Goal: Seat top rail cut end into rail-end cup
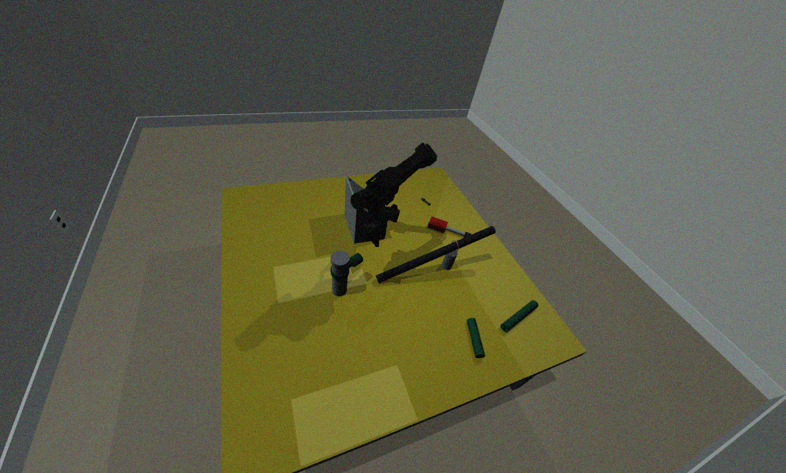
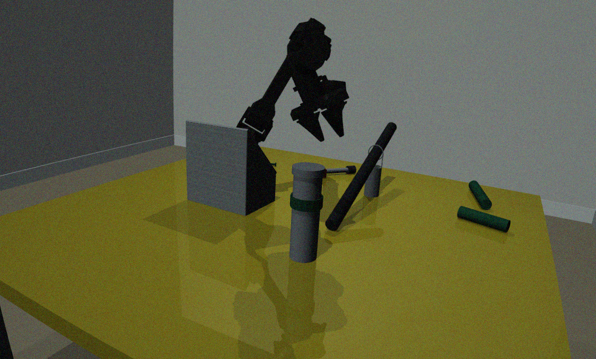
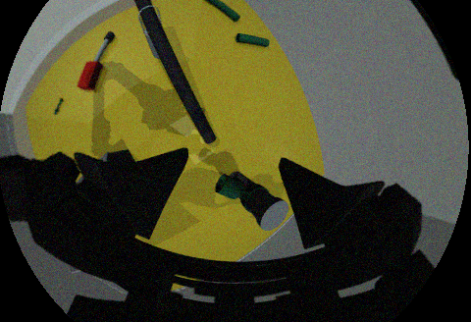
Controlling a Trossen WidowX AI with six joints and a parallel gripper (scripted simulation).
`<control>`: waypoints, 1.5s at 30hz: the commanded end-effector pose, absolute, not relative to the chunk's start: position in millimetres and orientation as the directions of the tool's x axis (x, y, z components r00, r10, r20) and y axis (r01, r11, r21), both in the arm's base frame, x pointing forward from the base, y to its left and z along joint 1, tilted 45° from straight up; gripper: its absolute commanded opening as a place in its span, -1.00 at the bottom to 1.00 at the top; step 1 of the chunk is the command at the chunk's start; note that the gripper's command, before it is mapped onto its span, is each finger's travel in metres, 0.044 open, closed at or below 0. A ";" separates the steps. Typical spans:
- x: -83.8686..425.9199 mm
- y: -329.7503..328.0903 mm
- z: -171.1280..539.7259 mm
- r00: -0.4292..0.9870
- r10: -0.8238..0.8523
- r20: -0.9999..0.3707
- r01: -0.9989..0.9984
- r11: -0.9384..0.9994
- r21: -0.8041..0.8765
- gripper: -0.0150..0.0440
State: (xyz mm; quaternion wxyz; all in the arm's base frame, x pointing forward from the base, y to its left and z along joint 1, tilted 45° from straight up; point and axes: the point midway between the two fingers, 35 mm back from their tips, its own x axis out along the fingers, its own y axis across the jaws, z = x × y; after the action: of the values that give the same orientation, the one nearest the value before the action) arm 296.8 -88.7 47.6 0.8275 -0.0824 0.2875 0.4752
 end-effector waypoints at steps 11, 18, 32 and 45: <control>264.3 -141.5 -27.8 0.376 0.803 -0.463 -0.814 0.047 -0.580 1.00; 264.0 -141.8 -28.3 0.376 0.803 -0.462 -0.798 0.028 -0.602 1.00; 264.0 -141.8 -28.3 0.376 0.803 -0.462 -0.798 0.028 -0.602 1.00; 261.1 -104.0 -69.7 0.368 0.825 -0.429 -0.779 0.022 -0.626 1.00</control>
State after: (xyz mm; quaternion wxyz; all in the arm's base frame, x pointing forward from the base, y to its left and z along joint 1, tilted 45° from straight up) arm 260.2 -107.5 -66.7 0.7156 -0.4114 -0.0223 0.5640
